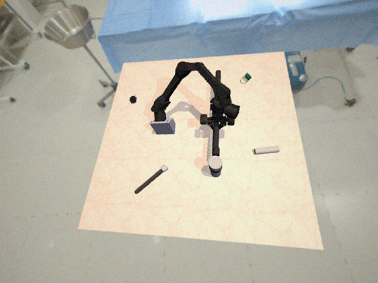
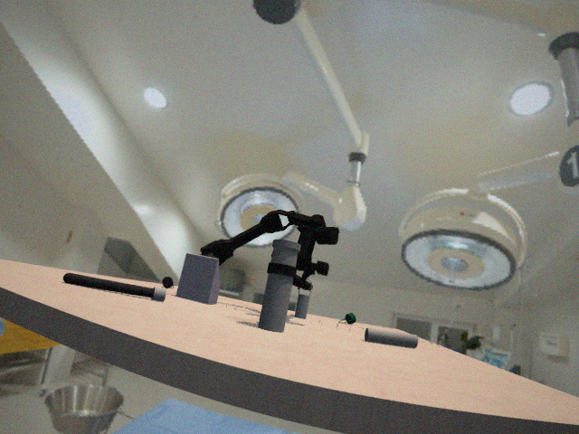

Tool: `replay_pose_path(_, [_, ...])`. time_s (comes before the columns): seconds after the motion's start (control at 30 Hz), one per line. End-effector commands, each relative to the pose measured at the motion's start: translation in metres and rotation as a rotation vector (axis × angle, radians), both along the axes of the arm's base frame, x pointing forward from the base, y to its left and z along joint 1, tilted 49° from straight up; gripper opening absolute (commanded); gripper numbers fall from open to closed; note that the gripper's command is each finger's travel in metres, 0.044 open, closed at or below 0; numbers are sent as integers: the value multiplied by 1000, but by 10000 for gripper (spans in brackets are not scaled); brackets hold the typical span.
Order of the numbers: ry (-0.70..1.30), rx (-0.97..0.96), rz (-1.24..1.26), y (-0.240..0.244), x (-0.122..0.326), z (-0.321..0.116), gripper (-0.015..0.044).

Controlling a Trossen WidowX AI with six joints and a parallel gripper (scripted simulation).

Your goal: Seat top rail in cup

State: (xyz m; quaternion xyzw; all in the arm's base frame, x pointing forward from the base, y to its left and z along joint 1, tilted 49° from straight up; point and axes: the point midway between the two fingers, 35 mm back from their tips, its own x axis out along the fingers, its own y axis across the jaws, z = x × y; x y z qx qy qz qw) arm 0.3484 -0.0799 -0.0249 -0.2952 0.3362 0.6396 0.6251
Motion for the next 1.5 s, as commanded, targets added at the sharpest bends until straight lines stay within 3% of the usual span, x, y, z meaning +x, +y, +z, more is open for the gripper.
replay_pose_path(0.0, [-8, -18, -2, -8, 0, -1, 0])
replay_pose_path(1.47, [1, 0, 1, 0, 0, 0, 0])
